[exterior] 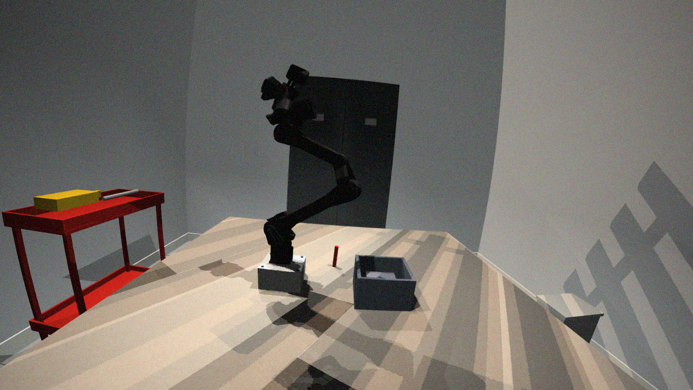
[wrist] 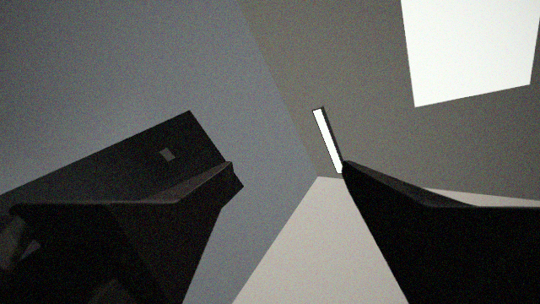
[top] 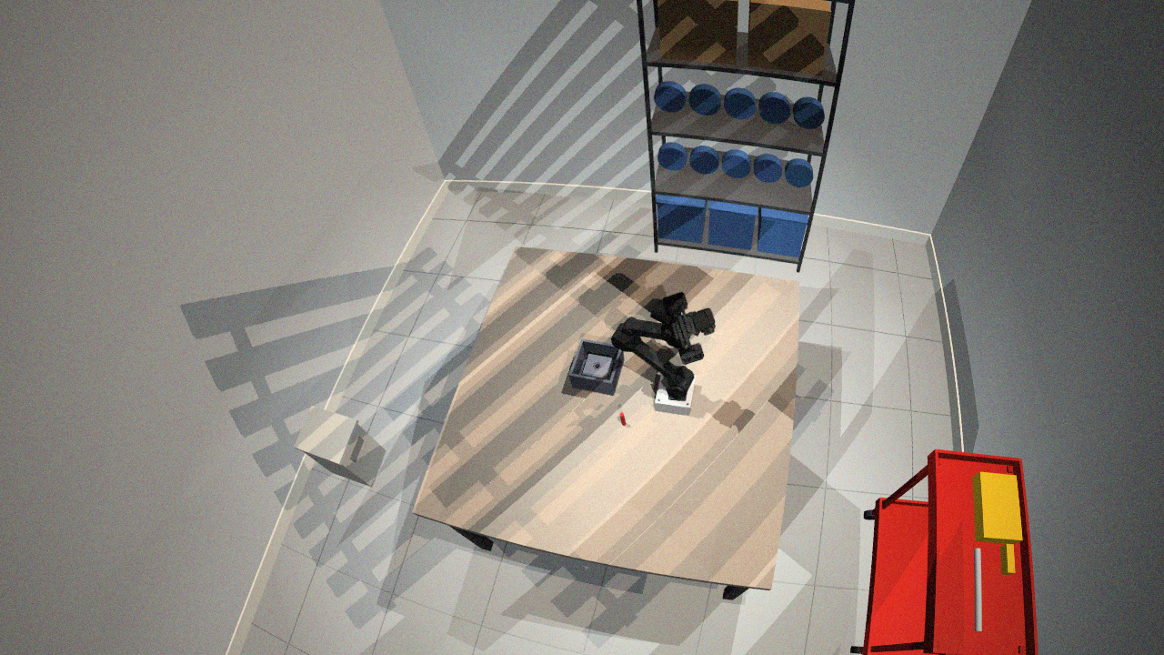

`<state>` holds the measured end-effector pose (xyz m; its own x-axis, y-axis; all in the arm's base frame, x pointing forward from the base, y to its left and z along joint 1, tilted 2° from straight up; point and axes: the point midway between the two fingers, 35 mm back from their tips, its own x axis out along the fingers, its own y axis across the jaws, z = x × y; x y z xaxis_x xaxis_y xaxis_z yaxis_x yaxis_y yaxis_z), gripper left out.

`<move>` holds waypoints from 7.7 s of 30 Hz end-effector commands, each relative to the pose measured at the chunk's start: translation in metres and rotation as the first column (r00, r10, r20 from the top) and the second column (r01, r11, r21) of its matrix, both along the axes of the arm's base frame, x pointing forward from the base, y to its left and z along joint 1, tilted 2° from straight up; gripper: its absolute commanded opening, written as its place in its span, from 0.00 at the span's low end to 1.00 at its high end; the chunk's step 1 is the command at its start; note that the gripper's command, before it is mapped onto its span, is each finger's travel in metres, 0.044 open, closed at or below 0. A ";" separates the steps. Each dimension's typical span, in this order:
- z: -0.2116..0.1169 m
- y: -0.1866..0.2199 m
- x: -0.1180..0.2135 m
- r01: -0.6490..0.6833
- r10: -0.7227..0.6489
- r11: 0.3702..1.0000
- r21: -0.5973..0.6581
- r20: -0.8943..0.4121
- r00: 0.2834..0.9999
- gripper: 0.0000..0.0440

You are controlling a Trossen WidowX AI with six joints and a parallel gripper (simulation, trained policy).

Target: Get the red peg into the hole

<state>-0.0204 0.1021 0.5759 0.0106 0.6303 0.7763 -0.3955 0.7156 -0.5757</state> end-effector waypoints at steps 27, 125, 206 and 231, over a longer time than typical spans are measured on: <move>-0.073 0.131 0.017 0.045 -0.118 0.942 -0.333 -0.202 0.972 1.00; -0.558 0.006 0.203 0.389 0.388 0.660 -0.642 -0.151 -0.909 1.00; -0.472 -0.139 0.316 0.594 0.518 0.501 -0.629 -0.333 -0.788 0.00; -0.524 -0.178 0.333 0.563 0.570 0.508 -0.652 -0.236 -0.787 0.22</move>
<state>0.3130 -0.0745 0.0588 0.1636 -0.1827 -0.9695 0.8633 0.5021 0.0510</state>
